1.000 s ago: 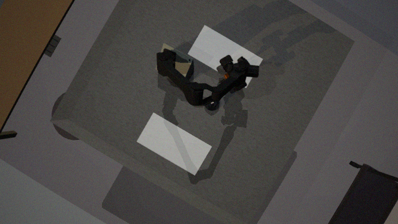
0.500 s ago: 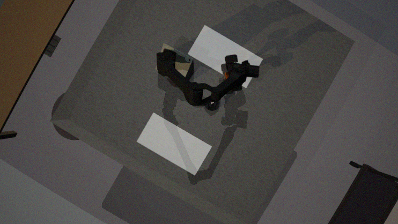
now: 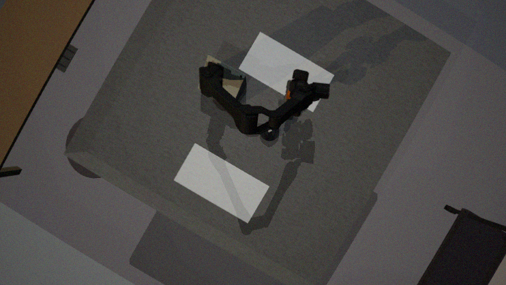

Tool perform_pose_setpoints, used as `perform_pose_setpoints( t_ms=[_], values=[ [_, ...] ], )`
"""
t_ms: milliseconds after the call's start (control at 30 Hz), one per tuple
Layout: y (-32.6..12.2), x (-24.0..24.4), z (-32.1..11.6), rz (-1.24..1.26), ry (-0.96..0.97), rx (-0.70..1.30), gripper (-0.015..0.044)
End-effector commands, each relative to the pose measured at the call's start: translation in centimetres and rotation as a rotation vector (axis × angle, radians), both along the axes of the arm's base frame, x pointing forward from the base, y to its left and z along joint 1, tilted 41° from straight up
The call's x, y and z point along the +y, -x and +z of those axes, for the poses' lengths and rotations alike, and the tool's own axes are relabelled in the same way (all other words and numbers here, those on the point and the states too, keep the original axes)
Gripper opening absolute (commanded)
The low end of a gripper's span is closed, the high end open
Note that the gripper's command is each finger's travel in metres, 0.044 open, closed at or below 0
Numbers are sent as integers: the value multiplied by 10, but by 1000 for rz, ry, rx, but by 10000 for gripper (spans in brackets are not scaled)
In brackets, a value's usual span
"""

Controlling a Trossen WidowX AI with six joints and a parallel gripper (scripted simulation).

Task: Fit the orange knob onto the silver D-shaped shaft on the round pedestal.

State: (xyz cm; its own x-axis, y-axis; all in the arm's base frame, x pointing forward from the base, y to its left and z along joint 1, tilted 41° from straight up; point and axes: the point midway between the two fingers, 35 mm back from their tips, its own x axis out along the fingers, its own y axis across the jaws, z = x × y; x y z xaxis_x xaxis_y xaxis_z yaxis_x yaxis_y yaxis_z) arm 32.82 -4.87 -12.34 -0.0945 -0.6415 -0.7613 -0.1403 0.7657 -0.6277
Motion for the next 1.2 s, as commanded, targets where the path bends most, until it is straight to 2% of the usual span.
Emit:
perform_pose_setpoints(
  t_ms=[0,167,400,867,1167],
  values=[
    [0,1,0,-92,8,-79,179],
    [0,1,0,-218,23,-184,179],
    [0,1,0,-253,28,-214,179],
    [0,1,0,-616,73,-519,179],
    [0,1,0,-701,83,-590,179]
  ],
)
